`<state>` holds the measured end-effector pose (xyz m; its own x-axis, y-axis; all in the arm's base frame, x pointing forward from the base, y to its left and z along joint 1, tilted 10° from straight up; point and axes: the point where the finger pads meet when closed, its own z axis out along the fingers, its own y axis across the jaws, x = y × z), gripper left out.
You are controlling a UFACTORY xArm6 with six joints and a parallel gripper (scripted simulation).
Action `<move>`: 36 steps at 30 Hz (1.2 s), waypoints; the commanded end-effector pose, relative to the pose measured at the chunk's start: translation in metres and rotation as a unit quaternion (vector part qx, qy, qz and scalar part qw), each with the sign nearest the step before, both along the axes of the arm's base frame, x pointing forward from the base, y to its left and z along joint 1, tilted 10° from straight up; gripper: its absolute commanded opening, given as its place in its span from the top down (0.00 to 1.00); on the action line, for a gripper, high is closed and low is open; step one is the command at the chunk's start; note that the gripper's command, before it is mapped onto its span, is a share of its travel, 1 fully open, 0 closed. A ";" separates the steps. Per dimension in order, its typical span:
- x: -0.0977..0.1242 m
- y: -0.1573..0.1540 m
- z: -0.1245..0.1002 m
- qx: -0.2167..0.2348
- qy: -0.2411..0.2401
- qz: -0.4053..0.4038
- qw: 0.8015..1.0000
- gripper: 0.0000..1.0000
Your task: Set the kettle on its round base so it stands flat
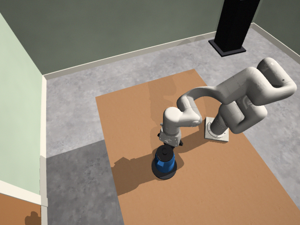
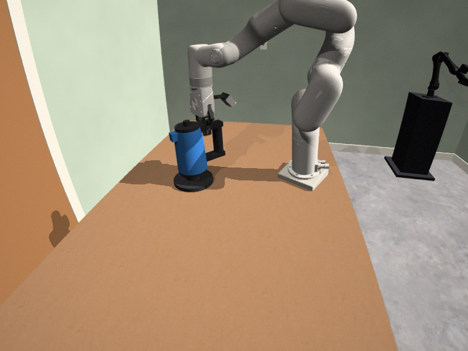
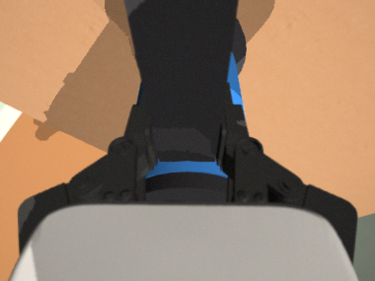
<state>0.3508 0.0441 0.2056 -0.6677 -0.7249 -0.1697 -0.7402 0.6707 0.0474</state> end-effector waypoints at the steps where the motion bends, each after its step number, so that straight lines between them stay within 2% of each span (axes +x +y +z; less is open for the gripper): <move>1: 0.001 0.000 0.002 0.000 -0.002 0.000 1.000 1.00; 27: 0.001 0.000 0.001 0.000 -0.002 0.000 1.000 1.00; 36: 0.002 0.001 -0.007 0.000 -0.002 0.000 1.000 1.00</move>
<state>0.3510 0.0448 0.2007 -0.6677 -0.7249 -0.1693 -0.7402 0.6707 0.0478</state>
